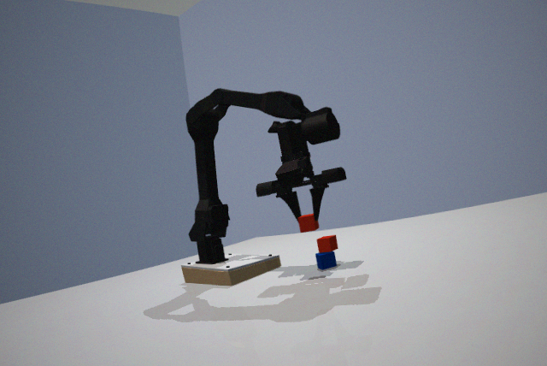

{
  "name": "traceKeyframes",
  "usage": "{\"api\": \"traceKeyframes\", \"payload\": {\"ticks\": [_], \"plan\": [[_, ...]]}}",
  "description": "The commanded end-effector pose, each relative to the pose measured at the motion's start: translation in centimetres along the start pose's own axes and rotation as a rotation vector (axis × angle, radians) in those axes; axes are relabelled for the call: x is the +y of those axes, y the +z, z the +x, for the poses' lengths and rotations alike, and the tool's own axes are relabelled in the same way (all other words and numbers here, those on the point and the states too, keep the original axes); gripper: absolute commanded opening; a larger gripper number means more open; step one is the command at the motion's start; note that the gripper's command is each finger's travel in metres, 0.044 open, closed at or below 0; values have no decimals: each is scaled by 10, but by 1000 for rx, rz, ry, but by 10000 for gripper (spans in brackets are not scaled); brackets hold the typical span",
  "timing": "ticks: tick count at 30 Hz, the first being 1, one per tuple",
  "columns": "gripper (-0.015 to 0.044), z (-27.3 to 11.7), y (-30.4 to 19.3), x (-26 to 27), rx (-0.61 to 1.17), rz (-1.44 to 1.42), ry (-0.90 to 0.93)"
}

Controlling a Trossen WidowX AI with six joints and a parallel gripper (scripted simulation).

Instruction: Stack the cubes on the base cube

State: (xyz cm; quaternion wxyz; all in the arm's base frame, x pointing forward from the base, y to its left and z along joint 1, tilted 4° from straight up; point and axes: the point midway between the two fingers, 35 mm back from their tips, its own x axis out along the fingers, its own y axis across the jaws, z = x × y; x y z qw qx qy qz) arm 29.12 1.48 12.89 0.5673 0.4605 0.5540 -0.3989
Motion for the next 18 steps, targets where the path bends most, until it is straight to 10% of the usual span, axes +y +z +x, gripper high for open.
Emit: {"api": "traceKeyframes", "payload": {"ticks": [1, 18], "plan": [[105, 0, -7, 4, -6, 79, 6], [105, 17, -23, 7, -3, 253, 7]]}}
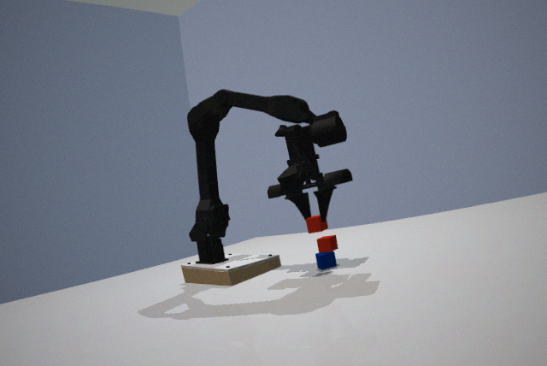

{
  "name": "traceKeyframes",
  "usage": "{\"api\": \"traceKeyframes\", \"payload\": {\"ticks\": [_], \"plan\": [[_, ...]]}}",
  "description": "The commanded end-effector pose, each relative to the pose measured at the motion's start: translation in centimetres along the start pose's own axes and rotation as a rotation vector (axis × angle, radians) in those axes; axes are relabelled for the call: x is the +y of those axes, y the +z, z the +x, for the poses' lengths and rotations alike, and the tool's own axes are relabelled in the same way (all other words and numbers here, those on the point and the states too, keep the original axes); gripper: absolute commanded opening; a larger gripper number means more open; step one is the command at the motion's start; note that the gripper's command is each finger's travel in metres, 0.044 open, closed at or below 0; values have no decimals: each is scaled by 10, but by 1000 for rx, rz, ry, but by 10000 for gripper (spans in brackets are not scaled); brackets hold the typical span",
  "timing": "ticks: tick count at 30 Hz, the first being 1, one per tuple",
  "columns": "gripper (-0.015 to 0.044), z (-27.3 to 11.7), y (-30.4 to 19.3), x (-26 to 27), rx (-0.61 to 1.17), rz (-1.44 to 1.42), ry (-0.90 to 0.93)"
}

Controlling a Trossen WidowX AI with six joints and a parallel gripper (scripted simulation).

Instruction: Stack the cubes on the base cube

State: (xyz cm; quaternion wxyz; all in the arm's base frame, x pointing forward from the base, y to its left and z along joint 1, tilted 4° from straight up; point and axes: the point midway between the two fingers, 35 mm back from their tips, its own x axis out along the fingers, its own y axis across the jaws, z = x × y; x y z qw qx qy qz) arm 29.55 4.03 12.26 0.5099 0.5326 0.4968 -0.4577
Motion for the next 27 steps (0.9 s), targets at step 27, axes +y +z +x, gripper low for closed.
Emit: {"api": "traceKeyframes", "payload": {"ticks": [27], "plan": [[105, 51, 2, -4, -6, 5, -13]]}}
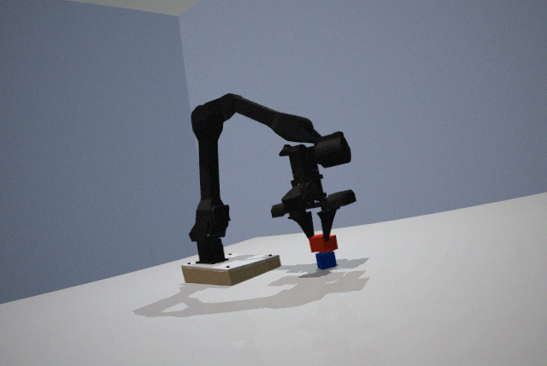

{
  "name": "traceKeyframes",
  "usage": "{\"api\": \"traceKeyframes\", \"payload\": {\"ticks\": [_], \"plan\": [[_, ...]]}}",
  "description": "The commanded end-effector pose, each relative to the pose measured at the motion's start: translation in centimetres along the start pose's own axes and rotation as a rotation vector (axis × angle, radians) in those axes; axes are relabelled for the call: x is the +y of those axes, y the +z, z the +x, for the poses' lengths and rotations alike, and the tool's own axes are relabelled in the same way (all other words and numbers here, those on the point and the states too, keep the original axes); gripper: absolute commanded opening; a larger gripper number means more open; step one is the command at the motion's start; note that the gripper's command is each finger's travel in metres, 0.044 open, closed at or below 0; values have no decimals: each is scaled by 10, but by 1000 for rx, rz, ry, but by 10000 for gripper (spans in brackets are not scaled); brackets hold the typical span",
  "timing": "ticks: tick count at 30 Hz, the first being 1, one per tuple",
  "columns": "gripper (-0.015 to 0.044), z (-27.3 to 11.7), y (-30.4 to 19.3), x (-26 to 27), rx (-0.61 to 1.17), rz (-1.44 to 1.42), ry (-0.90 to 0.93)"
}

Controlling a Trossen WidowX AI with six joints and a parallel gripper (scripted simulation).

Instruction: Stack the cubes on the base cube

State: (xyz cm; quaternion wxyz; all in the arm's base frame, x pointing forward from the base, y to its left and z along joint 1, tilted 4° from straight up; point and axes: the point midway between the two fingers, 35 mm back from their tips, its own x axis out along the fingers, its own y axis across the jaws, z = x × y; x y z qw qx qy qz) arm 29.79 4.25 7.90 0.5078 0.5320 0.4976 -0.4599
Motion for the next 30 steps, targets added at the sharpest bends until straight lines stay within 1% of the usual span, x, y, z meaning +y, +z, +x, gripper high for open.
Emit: {"api": "traceKeyframes", "payload": {"ticks": [1, 27, 30], "plan": [[105, 8, 1, -2, -6, 1, -7], [105, 10, 1, -2, -6, 0, -7], [184, 10, 1, -2, -6, 0, -7]]}}
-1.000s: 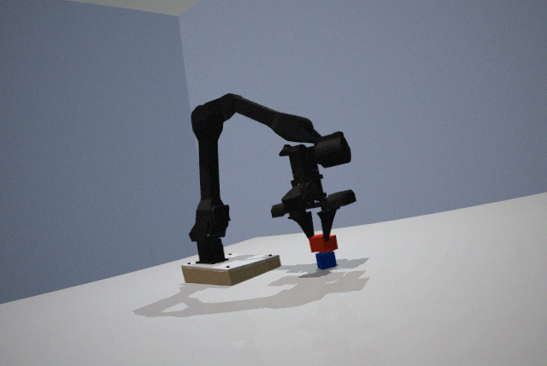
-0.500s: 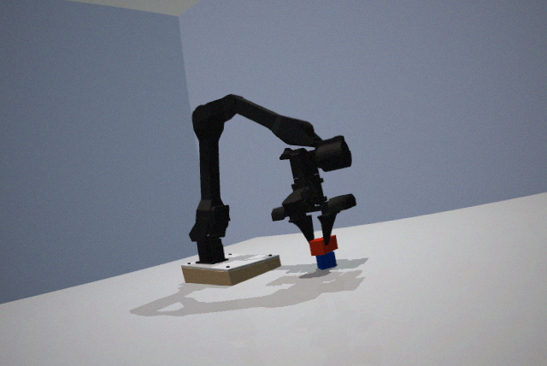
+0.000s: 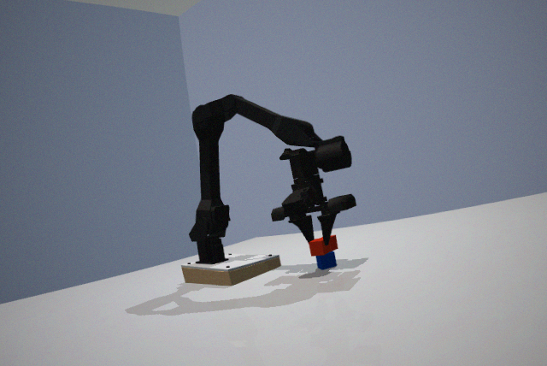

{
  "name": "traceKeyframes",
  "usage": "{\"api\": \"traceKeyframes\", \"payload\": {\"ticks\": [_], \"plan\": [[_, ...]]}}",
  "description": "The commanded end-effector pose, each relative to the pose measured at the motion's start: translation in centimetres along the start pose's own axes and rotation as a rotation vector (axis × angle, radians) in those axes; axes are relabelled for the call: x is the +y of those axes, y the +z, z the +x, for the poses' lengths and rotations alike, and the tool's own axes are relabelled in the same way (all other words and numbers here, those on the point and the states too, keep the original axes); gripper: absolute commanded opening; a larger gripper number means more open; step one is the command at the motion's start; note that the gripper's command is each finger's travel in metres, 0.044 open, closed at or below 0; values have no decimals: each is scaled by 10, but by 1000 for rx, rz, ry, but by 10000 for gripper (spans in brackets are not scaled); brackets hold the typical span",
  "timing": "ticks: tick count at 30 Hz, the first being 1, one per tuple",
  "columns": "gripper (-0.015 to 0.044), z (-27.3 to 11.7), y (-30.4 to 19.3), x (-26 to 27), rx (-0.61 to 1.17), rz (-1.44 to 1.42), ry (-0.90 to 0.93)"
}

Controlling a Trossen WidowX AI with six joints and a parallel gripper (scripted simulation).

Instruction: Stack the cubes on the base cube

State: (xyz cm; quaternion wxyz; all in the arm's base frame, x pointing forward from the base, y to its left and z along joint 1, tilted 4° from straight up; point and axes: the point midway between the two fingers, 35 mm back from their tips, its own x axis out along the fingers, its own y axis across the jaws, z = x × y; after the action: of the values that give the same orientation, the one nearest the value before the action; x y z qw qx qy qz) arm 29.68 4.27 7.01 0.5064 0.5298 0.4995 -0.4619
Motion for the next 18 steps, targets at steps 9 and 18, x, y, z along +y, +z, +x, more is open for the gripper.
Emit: {"api": "traceKeyframes", "payload": {"ticks": [9, 18], "plan": [[205, -8, 0, 0, -1, 0, 0], [205, -23, 0, 0, 0, 0, 0]]}}
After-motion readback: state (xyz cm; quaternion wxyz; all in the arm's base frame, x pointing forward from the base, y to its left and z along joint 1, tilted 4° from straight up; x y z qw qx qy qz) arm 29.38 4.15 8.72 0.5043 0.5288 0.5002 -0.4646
